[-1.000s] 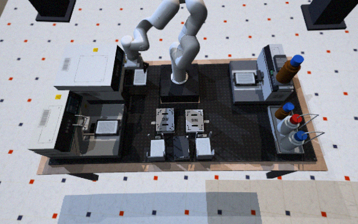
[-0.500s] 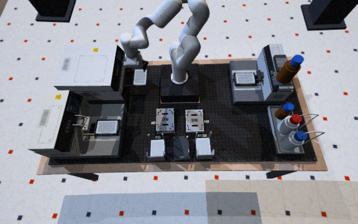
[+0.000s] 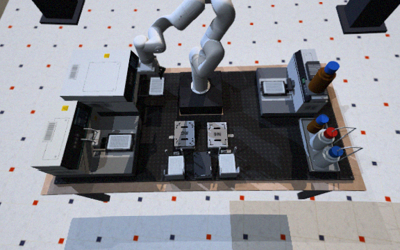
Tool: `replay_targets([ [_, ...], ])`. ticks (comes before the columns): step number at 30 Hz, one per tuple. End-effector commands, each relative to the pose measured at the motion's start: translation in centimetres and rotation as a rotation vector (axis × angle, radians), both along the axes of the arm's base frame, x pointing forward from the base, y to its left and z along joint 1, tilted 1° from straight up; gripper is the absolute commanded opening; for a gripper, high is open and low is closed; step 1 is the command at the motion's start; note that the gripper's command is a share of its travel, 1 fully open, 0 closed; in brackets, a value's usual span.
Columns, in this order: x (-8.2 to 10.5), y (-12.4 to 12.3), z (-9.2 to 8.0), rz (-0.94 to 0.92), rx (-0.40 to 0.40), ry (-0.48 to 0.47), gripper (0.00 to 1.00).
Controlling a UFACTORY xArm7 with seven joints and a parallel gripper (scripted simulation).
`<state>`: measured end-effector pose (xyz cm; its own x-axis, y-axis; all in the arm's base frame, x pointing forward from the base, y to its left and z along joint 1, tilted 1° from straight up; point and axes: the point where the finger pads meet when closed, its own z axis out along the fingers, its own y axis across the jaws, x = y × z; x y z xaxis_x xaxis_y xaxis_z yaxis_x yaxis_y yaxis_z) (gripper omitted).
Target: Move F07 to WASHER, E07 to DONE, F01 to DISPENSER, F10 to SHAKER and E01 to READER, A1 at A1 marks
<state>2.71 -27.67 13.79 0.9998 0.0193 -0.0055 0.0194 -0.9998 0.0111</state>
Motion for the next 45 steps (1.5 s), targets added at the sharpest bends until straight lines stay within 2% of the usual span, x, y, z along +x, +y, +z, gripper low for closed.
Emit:
replay_targets([
  [1, 1.0, 0.1, 0.2, -0.088, -0.005, -0.002, 1.00],
  [19, 5.7, 1.4, 0.1, -0.088, -0.005, -0.002, 1.00],
  [21, 6.4, 1.6, 0.1, -0.168, -0.005, -0.004, 1.00],
  [25, 7.0, 1.8, 0.1, -0.180, -0.005, -0.004, 1.00],
  [39, 11.5, 3.0, 0.1, -0.180, -0.005, -0.004, 1.00],
  [42, 11.5, 3.0, 0.1, -0.180, -0.005, -0.004, 1.00],
  [45, 12.4, 3.4, 0.1, -0.272, -0.005, -0.006, 1.00],
])
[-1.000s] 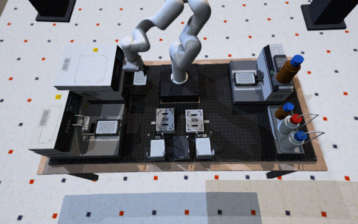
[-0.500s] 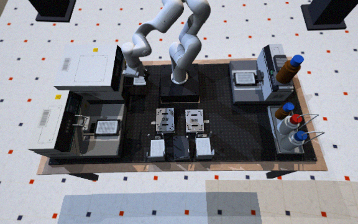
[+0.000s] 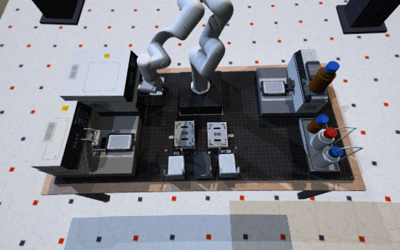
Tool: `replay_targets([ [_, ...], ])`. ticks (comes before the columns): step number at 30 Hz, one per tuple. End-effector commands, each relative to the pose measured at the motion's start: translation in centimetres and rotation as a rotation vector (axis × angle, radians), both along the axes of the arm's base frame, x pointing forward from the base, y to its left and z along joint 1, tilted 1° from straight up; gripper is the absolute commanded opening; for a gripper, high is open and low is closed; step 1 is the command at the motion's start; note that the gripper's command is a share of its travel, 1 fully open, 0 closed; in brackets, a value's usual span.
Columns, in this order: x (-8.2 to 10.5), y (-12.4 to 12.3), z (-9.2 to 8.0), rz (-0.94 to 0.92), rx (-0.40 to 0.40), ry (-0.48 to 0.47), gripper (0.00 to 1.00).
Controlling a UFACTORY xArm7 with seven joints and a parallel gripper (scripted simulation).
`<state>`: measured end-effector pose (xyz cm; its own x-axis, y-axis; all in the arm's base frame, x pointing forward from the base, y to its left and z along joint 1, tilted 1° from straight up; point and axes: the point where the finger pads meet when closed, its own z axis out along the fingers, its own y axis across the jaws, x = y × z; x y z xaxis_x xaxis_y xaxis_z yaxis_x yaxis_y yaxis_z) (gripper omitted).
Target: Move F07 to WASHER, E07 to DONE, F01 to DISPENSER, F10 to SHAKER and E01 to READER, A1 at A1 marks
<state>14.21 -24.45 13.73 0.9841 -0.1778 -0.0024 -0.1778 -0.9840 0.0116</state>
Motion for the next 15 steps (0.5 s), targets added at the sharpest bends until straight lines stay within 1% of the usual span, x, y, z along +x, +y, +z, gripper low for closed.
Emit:
replay_targets([
  [1, 1.3, 0.3, 0.1, -0.074, -0.005, -0.002, 1.00],
  [12, 4.7, 1.6, 0.1, -0.074, -0.004, -0.003, 1.00],
  [14, 4.7, 1.6, 0.1, -0.074, -0.004, -0.003, 1.00],
  [15, 5.0, 1.7, 0.1, -0.074, -0.004, -0.003, 1.00],
])
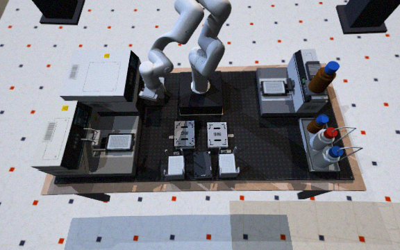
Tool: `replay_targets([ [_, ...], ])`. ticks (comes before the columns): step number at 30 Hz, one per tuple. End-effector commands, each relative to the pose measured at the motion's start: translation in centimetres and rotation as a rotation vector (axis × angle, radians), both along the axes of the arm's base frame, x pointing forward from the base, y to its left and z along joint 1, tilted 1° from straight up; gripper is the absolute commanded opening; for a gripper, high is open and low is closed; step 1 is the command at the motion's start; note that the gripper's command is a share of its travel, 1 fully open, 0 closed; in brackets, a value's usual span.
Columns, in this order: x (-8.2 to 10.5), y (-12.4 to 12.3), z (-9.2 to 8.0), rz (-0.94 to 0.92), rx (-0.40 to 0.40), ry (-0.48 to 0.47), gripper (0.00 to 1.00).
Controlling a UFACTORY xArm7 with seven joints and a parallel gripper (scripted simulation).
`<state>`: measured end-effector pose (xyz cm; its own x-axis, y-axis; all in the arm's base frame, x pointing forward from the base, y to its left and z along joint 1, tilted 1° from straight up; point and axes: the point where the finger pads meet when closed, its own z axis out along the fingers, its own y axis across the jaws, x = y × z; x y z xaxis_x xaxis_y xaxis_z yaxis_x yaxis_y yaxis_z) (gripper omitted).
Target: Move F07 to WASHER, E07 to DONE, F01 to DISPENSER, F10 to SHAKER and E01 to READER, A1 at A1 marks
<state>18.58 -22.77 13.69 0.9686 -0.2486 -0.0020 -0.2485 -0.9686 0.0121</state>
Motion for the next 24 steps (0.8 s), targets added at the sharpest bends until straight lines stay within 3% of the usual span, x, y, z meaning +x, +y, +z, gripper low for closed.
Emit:
replay_targets([
  [1, 1.0, 0.1, 0.1, -0.002, -0.004, -0.002, 1.00],
  [4, 1.2, 1.1, 0.1, -0.094, -0.004, -0.004, 1.00],
  [22, 2.6, 5.9, 0.0, -0.094, -0.003, -0.004, 1.00],
  [24, 2.7, 6.6, 0.0, -0.174, -0.004, -0.005, 1.00],
])
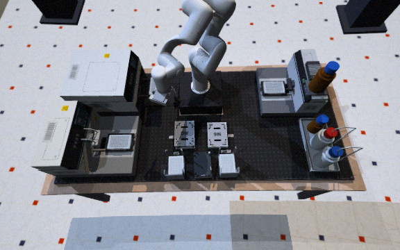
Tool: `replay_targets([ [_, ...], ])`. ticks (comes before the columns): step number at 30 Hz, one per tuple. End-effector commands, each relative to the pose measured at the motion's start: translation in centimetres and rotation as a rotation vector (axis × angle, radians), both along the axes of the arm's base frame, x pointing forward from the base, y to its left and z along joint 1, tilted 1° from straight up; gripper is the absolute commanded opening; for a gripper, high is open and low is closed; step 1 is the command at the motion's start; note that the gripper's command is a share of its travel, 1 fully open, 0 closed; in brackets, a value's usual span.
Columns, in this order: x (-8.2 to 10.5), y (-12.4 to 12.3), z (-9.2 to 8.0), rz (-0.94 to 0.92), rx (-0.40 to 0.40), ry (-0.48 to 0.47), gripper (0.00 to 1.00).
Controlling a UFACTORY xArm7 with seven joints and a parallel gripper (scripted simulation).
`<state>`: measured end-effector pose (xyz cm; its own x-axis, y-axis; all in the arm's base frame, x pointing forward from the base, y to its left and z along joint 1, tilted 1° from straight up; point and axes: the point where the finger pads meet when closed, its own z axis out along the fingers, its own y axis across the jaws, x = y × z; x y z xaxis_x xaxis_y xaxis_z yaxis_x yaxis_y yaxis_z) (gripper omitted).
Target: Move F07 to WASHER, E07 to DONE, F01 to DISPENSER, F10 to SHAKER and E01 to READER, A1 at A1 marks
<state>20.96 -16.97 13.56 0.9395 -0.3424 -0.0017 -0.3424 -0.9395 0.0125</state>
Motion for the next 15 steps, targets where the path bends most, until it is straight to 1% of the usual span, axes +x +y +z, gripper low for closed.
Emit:
replay_targets([
  [1, 0.4, 1.1, 0.2, -0.088, -0.003, -0.005, 1.00],
  [7, 0.8, 3.1, 0.1, -0.088, -0.003, -0.005, 1.00],
  [9, 0.8, 3.1, 0.1, -0.088, -0.003, -0.005, 1.00],
  [15, 1.2, 5.0, 0.1, -0.088, -0.003, -0.005, 1.00],
])
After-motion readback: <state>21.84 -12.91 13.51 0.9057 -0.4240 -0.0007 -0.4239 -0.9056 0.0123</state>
